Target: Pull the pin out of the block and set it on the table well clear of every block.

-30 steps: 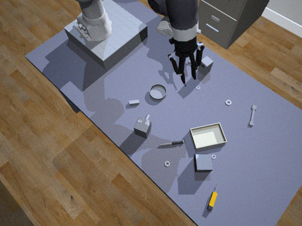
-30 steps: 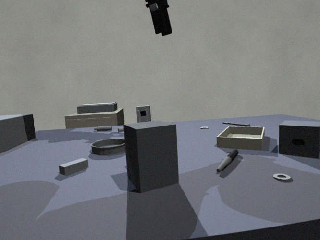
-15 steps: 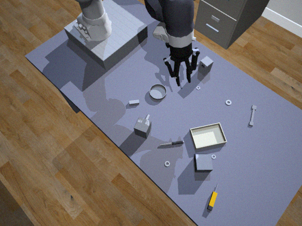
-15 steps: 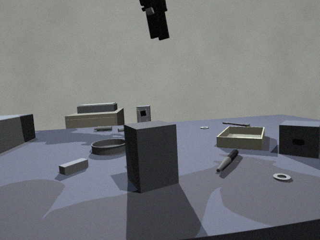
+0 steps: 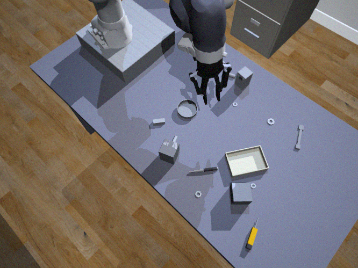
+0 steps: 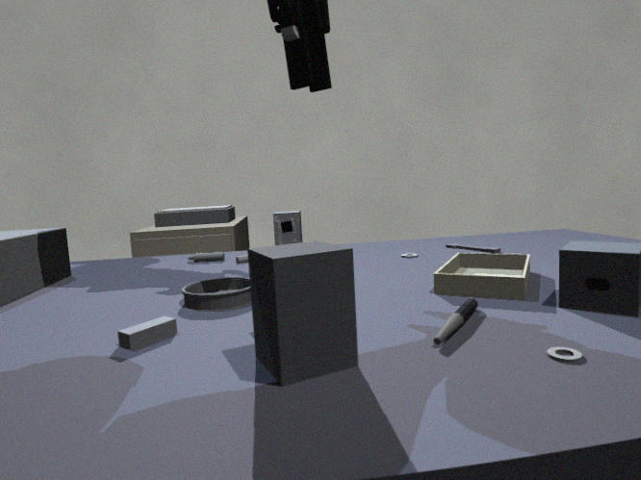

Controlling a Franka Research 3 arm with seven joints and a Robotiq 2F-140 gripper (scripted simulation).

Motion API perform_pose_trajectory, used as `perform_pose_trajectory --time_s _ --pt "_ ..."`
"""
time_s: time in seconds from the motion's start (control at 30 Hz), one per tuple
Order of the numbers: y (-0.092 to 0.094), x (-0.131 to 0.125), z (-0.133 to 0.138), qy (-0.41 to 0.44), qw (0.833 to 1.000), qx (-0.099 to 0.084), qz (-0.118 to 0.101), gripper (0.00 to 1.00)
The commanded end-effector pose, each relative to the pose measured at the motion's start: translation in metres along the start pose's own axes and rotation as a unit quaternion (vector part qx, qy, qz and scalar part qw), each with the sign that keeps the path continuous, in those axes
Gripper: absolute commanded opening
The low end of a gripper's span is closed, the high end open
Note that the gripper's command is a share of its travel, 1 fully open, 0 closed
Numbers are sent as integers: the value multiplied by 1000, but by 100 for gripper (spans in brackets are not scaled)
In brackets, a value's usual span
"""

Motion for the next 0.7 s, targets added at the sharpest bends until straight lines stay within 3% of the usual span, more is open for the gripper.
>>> perform_pose_trajectory --time_s 0.0,0.67 --pt "-5 3 -4 -11 1000 1 11 33" --pt "-26 11 -16 -28 999 10 44 33"
Point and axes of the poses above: the point where the finger pads meet when closed, its own y axis back along the fingers, its own z axis across the jaws, x = y × z, the point moved 9 cm from there along y, back along the fingers, and after that the axes turned 12 degrees about y, right-handed, at the moved point
